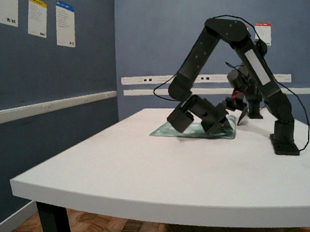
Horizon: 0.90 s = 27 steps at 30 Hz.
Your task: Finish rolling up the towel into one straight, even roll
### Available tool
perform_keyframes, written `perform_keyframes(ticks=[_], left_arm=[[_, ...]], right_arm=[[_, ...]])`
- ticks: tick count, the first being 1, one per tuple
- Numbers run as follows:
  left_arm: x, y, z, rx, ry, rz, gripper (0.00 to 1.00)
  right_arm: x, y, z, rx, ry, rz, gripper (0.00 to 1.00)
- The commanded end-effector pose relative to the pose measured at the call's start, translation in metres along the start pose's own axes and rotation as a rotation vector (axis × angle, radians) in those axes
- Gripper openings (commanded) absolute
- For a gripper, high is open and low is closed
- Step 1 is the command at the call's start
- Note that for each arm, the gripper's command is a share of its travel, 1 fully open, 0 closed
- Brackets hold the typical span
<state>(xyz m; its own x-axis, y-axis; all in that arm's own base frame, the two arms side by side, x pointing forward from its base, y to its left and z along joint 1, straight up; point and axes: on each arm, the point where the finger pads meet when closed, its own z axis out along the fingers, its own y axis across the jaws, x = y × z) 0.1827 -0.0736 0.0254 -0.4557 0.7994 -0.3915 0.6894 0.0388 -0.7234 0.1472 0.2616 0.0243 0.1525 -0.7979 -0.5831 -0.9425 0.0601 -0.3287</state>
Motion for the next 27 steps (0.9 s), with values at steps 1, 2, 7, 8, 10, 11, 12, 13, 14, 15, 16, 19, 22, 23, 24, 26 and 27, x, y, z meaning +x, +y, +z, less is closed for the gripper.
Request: perform_keyframes(ticks=[1,2,7,8,10,11,12,13,14,15,16,19,22,23,24,26,27], left_arm=[[-0.0003,0.0083,-0.0015,-0.022,0.019,0.018,0.17],[-0.0003,0.0083,-0.0015,-0.022,0.019,0.018,0.17],[-0.0003,0.0083,-0.0015,-0.022,0.019,0.018,0.17],[-0.0003,0.0083,-0.0015,-0.022,0.019,0.018,0.17],[-0.0003,0.0083,-0.0015,-0.022,0.019,0.018,0.17],[-0.0003,0.0083,-0.0015,-0.022,0.019,0.018,0.17],[-0.0003,0.0083,-0.0015,-0.022,0.019,0.018,0.17],[-0.0003,0.0083,-0.0015,-0.022,0.019,0.018,0.17],[-0.0003,0.0083,-0.0015,-0.022,0.019,0.018,0.17],[-0.0003,0.0083,-0.0015,-0.022,0.019,0.018,0.17],[-0.0003,0.0083,-0.0015,-0.022,0.019,0.018,0.17],[-0.0003,0.0083,-0.0015,-0.022,0.019,0.018,0.17],[-0.0003,0.0083,-0.0015,-0.022,0.019,0.018,0.17],[-0.0003,0.0083,-0.0015,-0.022,0.019,0.018,0.17],[-0.0003,0.0083,-0.0015,-0.022,0.019,0.018,0.17],[-0.0003,0.0083,-0.0015,-0.022,0.019,0.018,0.17],[-0.0003,0.0083,-0.0015,-0.022,0.019,0.018,0.17]], right_arm=[[-0.0114,-0.0055,0.0017,0.017,-0.029,-0.001,0.72],[-0.0114,-0.0055,0.0017,0.017,-0.029,-0.001,0.68],[-0.0114,-0.0055,0.0017,0.017,-0.029,-0.001,0.5],[-0.0114,-0.0055,0.0017,0.017,-0.029,-0.001,0.49],[-0.0114,-0.0055,0.0017,0.017,-0.029,-0.001,0.47],[-0.0114,-0.0055,0.0017,0.017,-0.029,-0.001,0.47],[-0.0114,-0.0055,0.0017,0.017,-0.029,-0.001,0.47],[-0.0114,-0.0055,0.0017,0.017,-0.029,-0.001,0.46],[-0.0114,-0.0055,0.0017,0.017,-0.029,-0.001,0.45],[-0.0114,-0.0055,0.0017,0.017,-0.029,-0.001,0.44],[-0.0114,-0.0055,0.0017,0.017,-0.029,-0.001,0.43],[-0.0114,-0.0055,0.0017,0.017,-0.029,-0.001,0.39],[-0.0114,-0.0055,0.0017,0.017,-0.029,-0.001,0.36],[-0.0114,-0.0055,0.0017,0.017,-0.029,-0.001,0.35],[-0.0114,-0.0055,0.0017,0.017,-0.029,-0.001,0.34],[-0.0114,-0.0055,0.0017,0.017,-0.029,-0.001,0.33],[-0.0114,-0.0055,0.0017,0.017,-0.029,-0.001,0.33]])
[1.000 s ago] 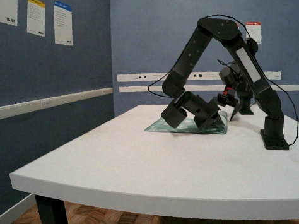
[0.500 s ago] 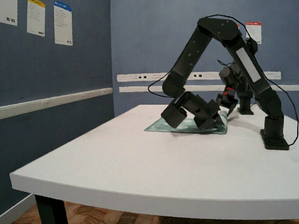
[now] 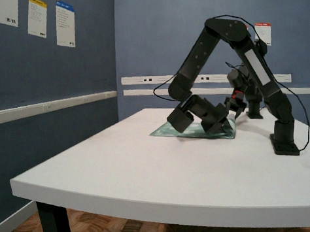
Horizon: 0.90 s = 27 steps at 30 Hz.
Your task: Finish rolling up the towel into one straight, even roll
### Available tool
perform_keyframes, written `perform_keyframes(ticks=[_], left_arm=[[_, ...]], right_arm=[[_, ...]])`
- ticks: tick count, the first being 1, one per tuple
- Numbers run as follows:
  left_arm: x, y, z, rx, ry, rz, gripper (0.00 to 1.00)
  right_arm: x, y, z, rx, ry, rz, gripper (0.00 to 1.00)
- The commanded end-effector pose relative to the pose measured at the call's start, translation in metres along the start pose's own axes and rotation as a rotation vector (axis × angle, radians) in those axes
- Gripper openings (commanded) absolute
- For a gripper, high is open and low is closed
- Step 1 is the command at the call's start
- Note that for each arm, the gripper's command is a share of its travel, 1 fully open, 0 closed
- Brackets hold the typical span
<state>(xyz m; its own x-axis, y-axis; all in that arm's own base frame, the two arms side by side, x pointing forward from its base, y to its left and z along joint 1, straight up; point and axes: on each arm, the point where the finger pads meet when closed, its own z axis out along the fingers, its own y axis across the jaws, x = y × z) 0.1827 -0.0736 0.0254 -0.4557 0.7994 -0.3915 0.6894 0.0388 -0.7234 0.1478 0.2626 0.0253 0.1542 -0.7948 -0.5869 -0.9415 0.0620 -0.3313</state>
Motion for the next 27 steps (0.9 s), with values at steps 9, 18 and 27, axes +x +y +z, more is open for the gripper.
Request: perform_keyframes(ticks=[9,18,27], left_arm=[[-0.0003,0.0083,-0.0015,-0.022,0.019,0.018,0.17],[-0.0003,0.0083,-0.0015,-0.022,0.019,0.018,0.17],[-0.0005,0.0079,-0.0018,-0.022,0.019,0.018,0.26]], right_arm=[[-0.0101,-0.0046,0.0016,0.014,-0.024,-0.001,0.31],[-0.0101,-0.0046,0.0016,0.014,-0.024,-0.001,0.28],[-0.0101,-0.0046,0.0016,0.014,-0.024,-0.001,0.26]])
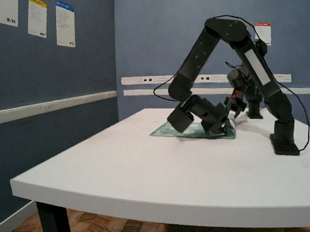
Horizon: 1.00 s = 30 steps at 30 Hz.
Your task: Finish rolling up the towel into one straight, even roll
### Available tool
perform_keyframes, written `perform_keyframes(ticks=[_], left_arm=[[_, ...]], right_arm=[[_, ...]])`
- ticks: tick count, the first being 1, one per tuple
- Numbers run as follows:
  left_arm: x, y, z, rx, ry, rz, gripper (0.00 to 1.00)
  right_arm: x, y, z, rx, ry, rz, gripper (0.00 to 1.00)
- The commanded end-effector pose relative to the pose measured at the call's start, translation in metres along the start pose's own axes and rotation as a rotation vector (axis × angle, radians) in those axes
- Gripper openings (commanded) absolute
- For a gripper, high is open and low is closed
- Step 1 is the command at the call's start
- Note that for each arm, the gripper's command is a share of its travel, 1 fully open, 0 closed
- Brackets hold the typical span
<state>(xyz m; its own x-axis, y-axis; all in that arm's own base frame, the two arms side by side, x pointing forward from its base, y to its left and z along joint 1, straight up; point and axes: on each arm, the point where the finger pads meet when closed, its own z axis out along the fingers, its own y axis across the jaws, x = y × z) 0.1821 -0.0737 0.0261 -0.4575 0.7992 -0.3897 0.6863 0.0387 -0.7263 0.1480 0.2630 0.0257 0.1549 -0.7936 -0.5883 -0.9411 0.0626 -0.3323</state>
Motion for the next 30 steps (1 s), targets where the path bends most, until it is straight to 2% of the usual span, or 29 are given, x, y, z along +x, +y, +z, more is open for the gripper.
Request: perform_keyframes(ticks=[1,7,9,15,19,24,26,30], left_arm=[[-0.001,0.008,-0.002,-0.025,0.019,0.02,0.31],[-0.003,0.004,-0.006,-0.025,0.019,0.02,0.58],[-0.003,0.004,-0.006,-0.025,0.019,0.02,0.58],[-0.005,0.0,-0.008,-0.025,0.019,0.02,0.85],[-0.005,0.0,-0.017,-0.025,0.019,0.02,0.85],[-0.006,0.0,-0.043,-0.025,0.019,0.02,0.85],[-0.006,0.0,-0.043,-0.025,0.019,0.02,0.85],[-0.006,-0.001,-0.065,-0.025,0.019,0.02,0.85]], right_arm=[[-0.01,-0.004,0.002,0.013,-0.022,-0.001,0.26],[-0.01,-0.004,0.002,0.013,-0.022,-0.001,0.26],[-0.01,-0.004,0.002,0.013,-0.022,-0.001,0.26],[-0.01,-0.004,0.002,0.013,-0.022,-0.001,0.26],[-0.01,-0.004,0.002,-0.001,-0.021,0.011,0.26],[-0.01,-0.005,0.001,-0.053,-0.019,0.052,0.26],[-0.01,-0.005,0.001,-0.053,-0.019,0.052,0.26],[-0.011,-0.005,0.0,-0.116,-0.017,0.103,0.26]])
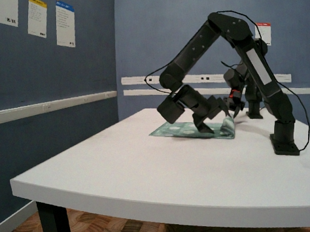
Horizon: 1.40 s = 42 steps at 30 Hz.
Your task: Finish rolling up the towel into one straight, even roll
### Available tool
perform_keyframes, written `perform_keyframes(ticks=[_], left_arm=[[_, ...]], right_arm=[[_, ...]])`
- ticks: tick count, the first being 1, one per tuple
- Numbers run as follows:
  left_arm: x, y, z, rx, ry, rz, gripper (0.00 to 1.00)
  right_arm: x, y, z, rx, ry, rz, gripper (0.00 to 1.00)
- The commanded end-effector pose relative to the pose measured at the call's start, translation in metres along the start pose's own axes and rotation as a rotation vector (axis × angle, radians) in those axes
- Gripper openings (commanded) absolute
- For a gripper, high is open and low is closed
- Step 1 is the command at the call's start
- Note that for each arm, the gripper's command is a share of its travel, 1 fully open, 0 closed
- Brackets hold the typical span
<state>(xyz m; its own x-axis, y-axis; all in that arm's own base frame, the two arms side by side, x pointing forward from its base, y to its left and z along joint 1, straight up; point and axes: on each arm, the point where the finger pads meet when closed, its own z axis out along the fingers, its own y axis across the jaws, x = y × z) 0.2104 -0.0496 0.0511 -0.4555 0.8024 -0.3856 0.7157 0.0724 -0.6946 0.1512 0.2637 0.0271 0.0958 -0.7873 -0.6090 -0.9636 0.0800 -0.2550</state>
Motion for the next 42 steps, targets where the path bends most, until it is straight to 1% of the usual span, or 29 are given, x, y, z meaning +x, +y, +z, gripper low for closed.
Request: perform_keyframes(ticks=[1,4,7,11,13,18,28,30,34,37,40,42], left_arm=[[-0.002,-0.002,-0.025,0.029,0.013,0.022,0.85],[-0.003,-0.002,-0.033,0.029,0.013,0.022,0.85],[-0.003,-0.002,-0.033,0.02,0.012,0.029,0.86],[-0.005,-0.006,-0.03,-0.051,0.002,0.078,0.87],[-0.005,-0.006,-0.03,-0.051,0.002,0.078,0.87],[-0.008,-0.014,-0.022,-0.21,-0.02,0.19,0.89],[-0.018,-0.035,-0.002,-0.617,-0.077,0.475,0.93],[-0.018,-0.035,-0.002,-0.617,-0.077,0.475,0.93],[-0.022,-0.043,0.005,-0.759,-0.097,0.573,0.95],[-0.024,-0.047,0.009,-0.839,-0.108,0.628,0.96],[-0.025,-0.05,0.011,-0.886,-0.115,0.661,0.97],[-0.025,-0.05,0.012,-0.896,-0.116,0.668,0.98]], right_arm=[[-0.01,-0.001,0.0,-0.082,-0.012,0.055,0.26],[-0.011,-0.001,-0.001,-0.142,-0.009,0.103,0.26],[-0.011,-0.001,-0.001,-0.208,-0.005,0.156,0.26],[-0.012,-0.002,-0.002,-0.303,0.0,0.232,0.26],[-0.012,-0.002,-0.002,-0.303,0.0,0.232,0.26],[-0.013,-0.002,-0.004,-0.425,0.006,0.331,0.26],[-0.015,-0.003,-0.006,-0.651,0.018,0.513,0.26],[-0.015,-0.003,-0.006,-0.651,0.018,0.513,0.26],[-0.015,-0.003,-0.007,-0.722,0.022,0.571,0.26],[-0.016,-0.003,-0.007,-0.765,0.024,0.605,0.26],[-0.016,-0.003,-0.007,-0.796,0.025,0.63,0.26],[-0.016,-0.003,-0.008,-0.809,0.026,0.641,0.26]])
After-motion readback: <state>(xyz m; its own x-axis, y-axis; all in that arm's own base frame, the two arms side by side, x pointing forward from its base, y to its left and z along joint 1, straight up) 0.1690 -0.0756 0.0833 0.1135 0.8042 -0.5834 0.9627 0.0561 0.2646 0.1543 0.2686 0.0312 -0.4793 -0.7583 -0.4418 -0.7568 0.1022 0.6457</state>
